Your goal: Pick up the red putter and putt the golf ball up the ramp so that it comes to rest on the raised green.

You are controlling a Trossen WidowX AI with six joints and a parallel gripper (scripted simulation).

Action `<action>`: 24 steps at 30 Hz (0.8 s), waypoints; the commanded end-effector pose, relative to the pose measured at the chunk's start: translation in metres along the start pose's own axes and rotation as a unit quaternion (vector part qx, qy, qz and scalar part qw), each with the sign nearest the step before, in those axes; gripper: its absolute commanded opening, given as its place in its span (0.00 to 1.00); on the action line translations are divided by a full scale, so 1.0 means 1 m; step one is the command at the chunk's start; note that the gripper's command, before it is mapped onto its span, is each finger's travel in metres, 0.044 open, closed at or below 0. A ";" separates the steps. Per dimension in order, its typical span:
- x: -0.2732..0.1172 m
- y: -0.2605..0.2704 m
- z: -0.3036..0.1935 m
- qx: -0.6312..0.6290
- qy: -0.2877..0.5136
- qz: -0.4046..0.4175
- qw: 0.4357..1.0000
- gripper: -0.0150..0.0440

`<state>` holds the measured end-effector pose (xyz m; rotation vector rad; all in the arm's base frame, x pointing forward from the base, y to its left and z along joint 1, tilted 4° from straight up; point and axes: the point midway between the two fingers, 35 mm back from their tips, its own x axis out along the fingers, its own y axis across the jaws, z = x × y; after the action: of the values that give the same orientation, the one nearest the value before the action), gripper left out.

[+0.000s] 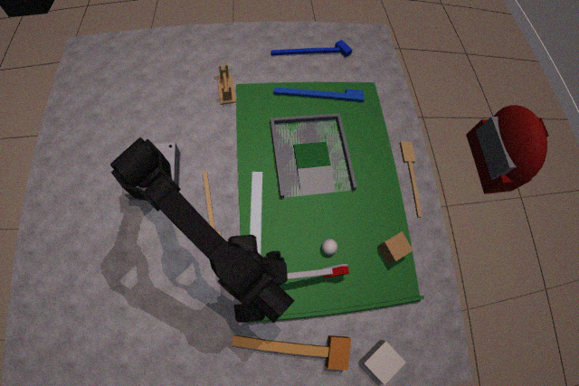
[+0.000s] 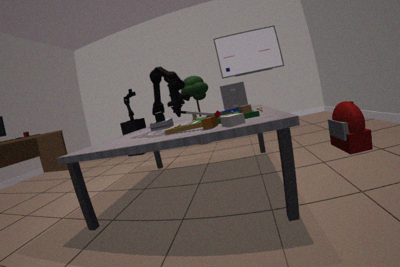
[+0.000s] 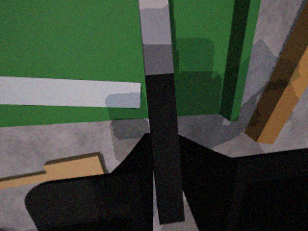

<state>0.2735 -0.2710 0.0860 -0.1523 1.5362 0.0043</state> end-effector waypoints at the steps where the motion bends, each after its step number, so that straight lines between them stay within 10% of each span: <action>1: -0.001 -0.008 0.001 -0.002 -0.002 -0.003 1.000 0.25; 16: 0.002 -0.024 0.000 0.000 -0.002 -0.002 1.000 0.25; 24: 0.001 0.076 0.006 -0.002 -0.003 0.001 1.000 0.25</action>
<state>0.2761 -0.2366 0.0817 -0.1478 1.5346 0.0033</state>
